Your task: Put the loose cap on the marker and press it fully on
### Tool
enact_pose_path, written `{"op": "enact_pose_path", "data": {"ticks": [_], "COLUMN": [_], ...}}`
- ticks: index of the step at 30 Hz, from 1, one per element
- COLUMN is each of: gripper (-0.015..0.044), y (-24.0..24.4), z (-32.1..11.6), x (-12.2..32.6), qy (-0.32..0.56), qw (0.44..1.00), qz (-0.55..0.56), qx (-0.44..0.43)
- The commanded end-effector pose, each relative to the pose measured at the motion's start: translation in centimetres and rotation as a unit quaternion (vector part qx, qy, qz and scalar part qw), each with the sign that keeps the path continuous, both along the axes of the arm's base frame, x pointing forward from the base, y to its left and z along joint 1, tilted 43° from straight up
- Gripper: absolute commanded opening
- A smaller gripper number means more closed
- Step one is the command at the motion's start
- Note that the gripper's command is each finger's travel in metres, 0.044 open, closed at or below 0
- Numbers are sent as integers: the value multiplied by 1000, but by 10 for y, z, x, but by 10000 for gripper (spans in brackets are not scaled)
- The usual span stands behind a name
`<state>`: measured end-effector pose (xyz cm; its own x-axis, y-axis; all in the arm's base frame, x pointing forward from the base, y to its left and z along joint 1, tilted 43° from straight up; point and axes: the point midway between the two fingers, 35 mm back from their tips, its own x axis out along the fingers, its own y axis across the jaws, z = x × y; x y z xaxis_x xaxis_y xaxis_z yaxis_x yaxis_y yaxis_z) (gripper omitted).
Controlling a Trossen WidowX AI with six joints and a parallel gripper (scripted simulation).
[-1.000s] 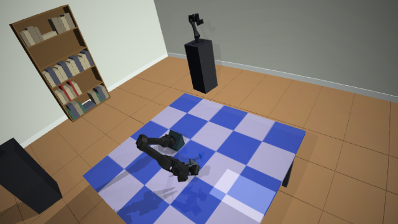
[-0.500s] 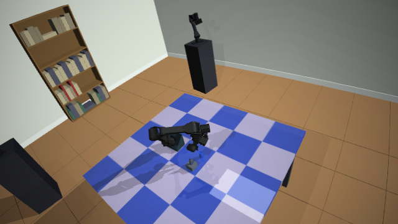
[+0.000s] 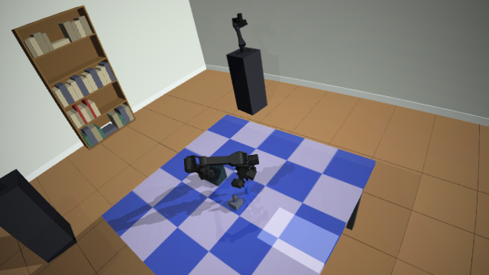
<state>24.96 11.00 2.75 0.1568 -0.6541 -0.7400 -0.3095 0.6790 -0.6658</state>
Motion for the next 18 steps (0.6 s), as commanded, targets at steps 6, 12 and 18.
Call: {"op": "enact_pose_path", "data": {"ticks": [6, 12, 18], "gripper": [242, 242, 242], "y": [-11, -17, -23], "z": [-12, -19, -26], "x": [4, 7, 9], "qy": [-1, -1, -1], "qw": [1000, 1000, 1000], "qz": [2, 2, 2], "qx": [-2, -2, -2]}}
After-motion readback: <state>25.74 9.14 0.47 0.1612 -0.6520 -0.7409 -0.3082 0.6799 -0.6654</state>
